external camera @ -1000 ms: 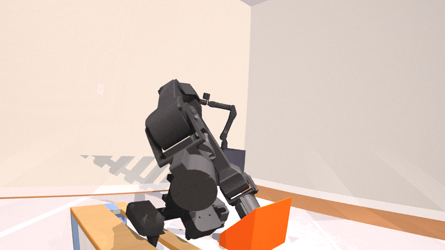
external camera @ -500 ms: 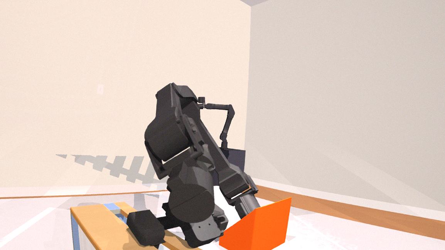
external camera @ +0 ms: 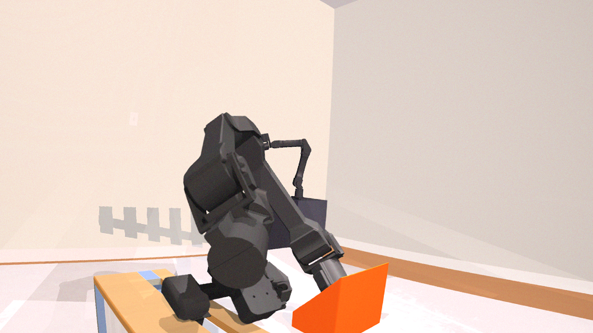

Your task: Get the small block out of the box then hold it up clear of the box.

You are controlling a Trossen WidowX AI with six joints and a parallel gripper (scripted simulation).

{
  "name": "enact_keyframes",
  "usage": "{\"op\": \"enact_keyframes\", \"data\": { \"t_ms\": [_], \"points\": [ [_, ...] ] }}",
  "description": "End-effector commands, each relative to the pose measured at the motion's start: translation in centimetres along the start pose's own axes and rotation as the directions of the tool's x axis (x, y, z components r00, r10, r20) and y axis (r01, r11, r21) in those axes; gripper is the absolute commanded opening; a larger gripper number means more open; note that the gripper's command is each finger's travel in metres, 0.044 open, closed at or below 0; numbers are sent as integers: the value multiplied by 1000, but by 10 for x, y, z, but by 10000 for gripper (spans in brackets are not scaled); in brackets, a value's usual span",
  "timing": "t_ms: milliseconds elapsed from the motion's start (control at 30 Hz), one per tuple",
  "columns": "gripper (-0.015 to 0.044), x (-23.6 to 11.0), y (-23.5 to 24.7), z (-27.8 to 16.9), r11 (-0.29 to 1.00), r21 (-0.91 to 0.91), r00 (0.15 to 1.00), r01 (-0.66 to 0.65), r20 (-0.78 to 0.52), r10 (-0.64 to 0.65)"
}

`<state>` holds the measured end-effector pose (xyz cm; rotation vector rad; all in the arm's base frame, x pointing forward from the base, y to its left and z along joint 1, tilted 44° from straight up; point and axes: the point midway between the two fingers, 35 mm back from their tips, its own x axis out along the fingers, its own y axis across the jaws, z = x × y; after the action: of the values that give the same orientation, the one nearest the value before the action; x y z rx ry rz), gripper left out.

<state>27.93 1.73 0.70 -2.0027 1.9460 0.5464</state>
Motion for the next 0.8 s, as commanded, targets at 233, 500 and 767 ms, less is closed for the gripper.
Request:
{"op": "enact_keyframes", "data": {
  "t_ms": [233,500,767],
  "points": [
    [400,7,1,-17,1000,0,1000,-1,-4,1],
    [400,11,1,-28,1000,0,1000,-1,-4,1],
    [400,14,0,-39,1000,-1,1000,-1,-5,1]
  ]
}}
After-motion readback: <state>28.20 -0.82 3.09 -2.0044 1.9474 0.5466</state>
